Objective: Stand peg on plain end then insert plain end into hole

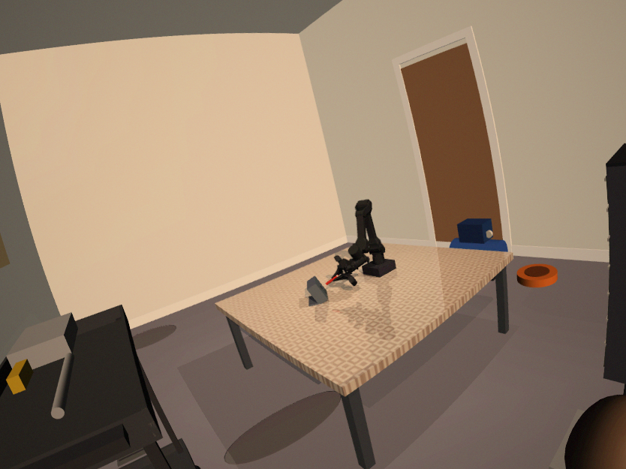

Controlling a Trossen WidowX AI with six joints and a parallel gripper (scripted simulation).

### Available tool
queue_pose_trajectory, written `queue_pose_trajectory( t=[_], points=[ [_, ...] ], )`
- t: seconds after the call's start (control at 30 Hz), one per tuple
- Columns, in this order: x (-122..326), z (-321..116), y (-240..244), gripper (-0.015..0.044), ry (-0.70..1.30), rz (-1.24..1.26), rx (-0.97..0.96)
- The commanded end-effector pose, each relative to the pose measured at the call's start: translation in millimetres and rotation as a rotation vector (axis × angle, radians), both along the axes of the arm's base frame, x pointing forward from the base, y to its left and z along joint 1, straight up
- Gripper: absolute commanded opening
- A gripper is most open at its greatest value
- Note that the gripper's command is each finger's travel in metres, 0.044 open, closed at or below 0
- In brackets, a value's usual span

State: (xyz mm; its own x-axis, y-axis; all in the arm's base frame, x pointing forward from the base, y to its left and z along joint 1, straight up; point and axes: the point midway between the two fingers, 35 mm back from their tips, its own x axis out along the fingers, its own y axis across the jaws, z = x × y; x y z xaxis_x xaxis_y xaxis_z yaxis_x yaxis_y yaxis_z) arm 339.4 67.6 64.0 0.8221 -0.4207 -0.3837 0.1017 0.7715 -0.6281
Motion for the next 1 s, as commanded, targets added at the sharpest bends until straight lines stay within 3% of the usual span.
queue_pose_trajectory(
  t=[0.0, 0.97],
  points=[
    [1.8, -0.3, -2.4, 0.0, -0.006, -0.007, -0.006],
    [15.8, -8.3, -10.7, 0.0, -0.006, -0.01, -0.01]
  ],
)
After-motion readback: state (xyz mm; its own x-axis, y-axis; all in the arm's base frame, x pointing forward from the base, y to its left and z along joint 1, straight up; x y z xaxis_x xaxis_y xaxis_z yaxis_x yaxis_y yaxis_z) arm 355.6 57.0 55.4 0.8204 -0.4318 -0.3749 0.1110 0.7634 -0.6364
